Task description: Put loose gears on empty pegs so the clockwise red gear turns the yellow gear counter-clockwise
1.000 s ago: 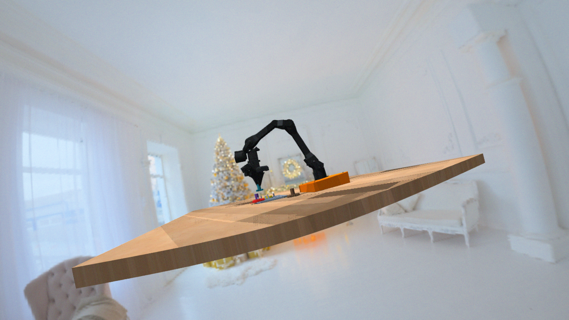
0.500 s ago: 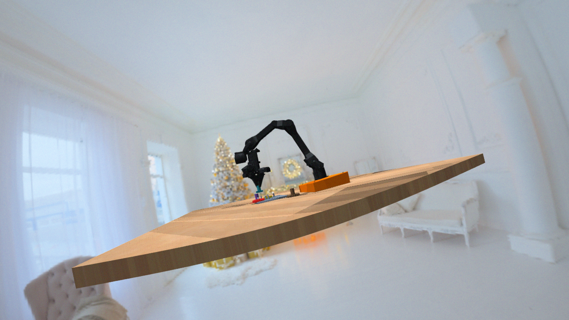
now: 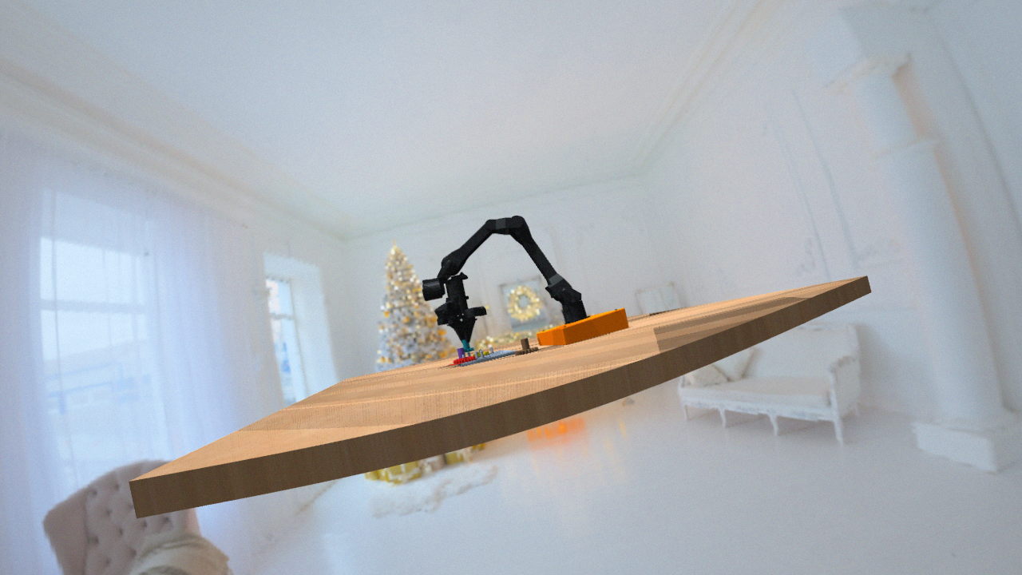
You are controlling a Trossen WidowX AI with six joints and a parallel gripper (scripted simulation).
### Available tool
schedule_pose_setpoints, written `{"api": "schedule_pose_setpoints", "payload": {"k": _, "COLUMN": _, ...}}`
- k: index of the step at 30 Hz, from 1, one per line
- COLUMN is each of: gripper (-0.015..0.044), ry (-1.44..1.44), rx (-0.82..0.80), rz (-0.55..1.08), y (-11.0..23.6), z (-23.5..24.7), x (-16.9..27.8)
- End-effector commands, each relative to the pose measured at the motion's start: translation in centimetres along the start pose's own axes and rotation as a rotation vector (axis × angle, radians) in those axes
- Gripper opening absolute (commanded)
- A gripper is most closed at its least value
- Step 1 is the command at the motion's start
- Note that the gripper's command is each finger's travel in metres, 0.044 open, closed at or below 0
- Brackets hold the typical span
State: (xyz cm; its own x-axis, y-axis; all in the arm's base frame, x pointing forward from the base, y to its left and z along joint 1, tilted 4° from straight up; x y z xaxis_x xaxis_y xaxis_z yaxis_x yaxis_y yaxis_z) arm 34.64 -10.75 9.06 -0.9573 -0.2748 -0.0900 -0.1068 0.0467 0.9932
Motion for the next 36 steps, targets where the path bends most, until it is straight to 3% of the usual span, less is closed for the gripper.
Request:
{"api": "schedule_pose_setpoints", "payload": {"k": 1, "gripper": 0.0000, "ry": -0.093, "rx": -0.010, "rz": 0.006, "y": -0.9, "z": 0.2, "x": 0.1}}
{"api": "schedule_pose_setpoints", "payload": {"k": 10, "gripper": 0.0000, "ry": -0.337, "rx": -0.009, "rz": 0.007, "y": -2.3, "z": 0.3, "x": 0.2}}
{"api": "schedule_pose_setpoints", "payload": {"k": 16, "gripper": 0.0000, "ry": -0.335, "rx": -0.009, "rz": 0.007, "y": -1.4, "z": 0.2, "x": 0.2}}
{"api": "schedule_pose_setpoints", "payload": {"k": 36, "gripper": 0.0000, "ry": 0.120, "rx": -0.011, "rz": 0.005, "y": -1.0, "z": 0.2, "x": 0.2}}
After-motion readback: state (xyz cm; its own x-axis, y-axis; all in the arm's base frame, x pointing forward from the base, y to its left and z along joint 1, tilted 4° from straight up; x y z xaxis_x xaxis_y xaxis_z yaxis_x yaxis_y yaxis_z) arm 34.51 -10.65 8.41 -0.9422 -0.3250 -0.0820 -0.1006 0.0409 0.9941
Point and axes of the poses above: the point midway between the two fingers, 35 mm back from their tips, its own y axis back along the fingers, its own z axis across the jaws, x = y × z, the point moved 1 cm from there along y, back along the fingers, and after that the axes turned 12 degrees about -y, right-handed, at the moved point
